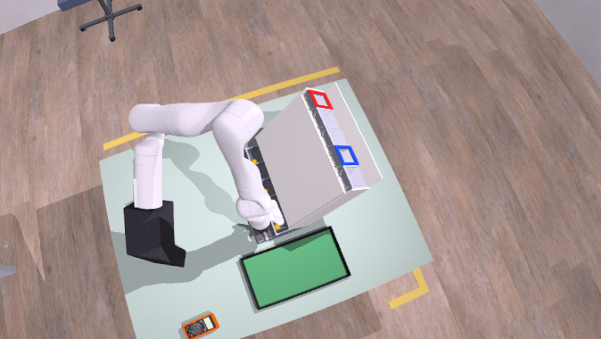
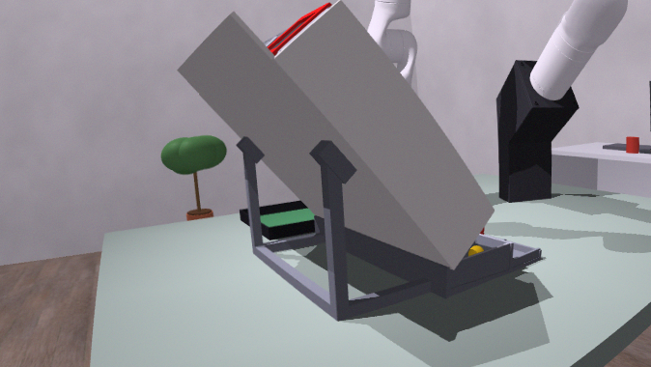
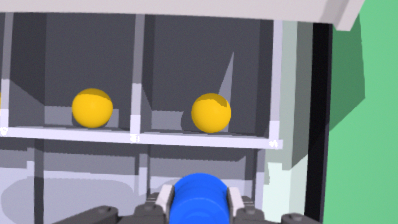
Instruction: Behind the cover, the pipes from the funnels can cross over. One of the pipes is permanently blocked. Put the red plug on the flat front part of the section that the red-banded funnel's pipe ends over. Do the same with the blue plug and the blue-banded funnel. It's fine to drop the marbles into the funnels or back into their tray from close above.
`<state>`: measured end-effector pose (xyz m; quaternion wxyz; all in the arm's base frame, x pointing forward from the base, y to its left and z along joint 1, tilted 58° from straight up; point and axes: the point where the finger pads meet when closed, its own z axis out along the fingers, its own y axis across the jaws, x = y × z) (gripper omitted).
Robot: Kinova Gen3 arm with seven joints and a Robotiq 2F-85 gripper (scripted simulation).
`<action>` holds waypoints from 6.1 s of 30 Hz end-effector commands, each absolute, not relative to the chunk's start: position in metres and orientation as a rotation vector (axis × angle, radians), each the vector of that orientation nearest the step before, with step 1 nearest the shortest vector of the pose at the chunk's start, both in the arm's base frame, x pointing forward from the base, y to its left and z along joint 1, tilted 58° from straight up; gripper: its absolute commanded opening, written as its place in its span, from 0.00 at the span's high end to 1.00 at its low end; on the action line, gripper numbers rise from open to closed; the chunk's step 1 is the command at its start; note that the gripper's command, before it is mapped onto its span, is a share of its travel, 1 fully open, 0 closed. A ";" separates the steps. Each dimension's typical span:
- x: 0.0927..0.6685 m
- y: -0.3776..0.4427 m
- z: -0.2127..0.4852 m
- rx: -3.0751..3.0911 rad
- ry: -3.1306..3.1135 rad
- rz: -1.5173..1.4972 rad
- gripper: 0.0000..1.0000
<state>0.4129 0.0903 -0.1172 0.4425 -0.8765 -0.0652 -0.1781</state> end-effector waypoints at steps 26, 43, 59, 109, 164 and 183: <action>0.417 0.106 -0.128 -2.176 -0.160 -0.443 1.00; 0.418 0.105 -0.128 -2.176 -0.160 -0.443 0.58; 0.418 0.105 -0.128 -2.176 -0.160 -0.443 0.58; 0.418 0.105 -0.128 -2.176 -0.160 -0.443 0.58; 0.408 0.073 -0.107 -2.176 -0.160 -0.443 0.35; 0.403 0.057 -0.097 -2.176 -0.160 -0.442 0.35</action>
